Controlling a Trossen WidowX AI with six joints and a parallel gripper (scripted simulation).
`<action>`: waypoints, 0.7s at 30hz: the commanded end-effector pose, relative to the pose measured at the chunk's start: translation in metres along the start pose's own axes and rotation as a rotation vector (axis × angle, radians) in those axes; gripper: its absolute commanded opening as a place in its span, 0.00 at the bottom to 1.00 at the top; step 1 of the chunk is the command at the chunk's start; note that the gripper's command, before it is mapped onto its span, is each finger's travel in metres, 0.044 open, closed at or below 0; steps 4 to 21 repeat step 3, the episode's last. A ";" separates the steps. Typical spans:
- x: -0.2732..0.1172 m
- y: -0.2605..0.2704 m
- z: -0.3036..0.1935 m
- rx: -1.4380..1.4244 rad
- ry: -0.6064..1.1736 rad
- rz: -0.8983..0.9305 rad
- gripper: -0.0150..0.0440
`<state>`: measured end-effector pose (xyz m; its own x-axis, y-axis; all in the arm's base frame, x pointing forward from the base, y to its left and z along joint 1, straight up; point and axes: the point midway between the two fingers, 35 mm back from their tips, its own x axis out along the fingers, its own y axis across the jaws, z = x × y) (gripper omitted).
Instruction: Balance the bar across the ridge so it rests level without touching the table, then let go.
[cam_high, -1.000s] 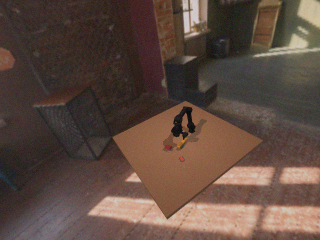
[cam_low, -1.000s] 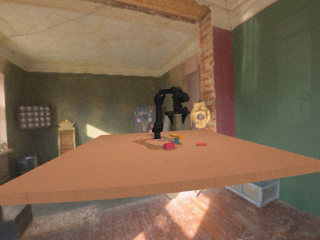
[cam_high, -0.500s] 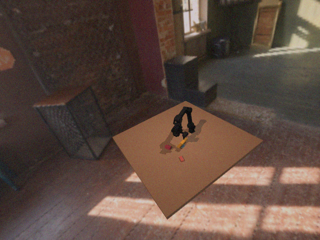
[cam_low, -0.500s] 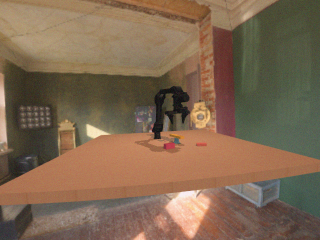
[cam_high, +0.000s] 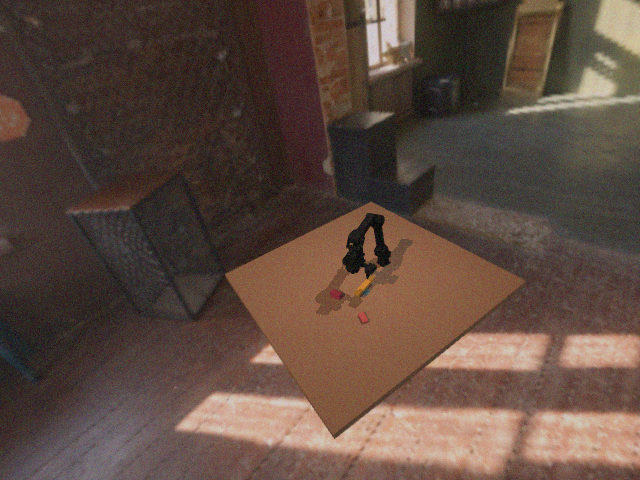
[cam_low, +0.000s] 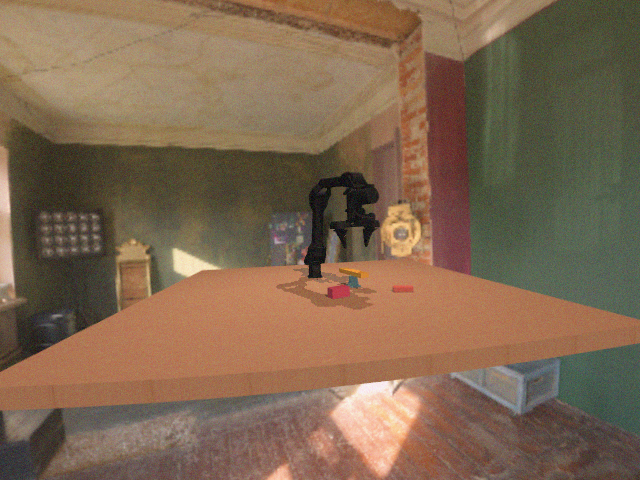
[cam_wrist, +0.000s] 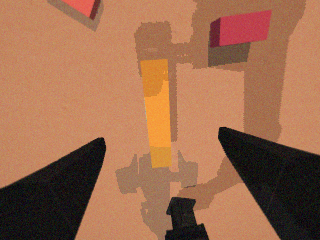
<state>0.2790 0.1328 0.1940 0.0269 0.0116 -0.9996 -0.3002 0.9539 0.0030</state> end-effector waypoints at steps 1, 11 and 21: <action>-0.001 0.000 0.000 0.000 0.000 0.001 1.00; -0.001 0.000 0.000 0.000 0.000 0.001 1.00; -0.001 0.000 0.000 0.000 0.000 0.001 1.00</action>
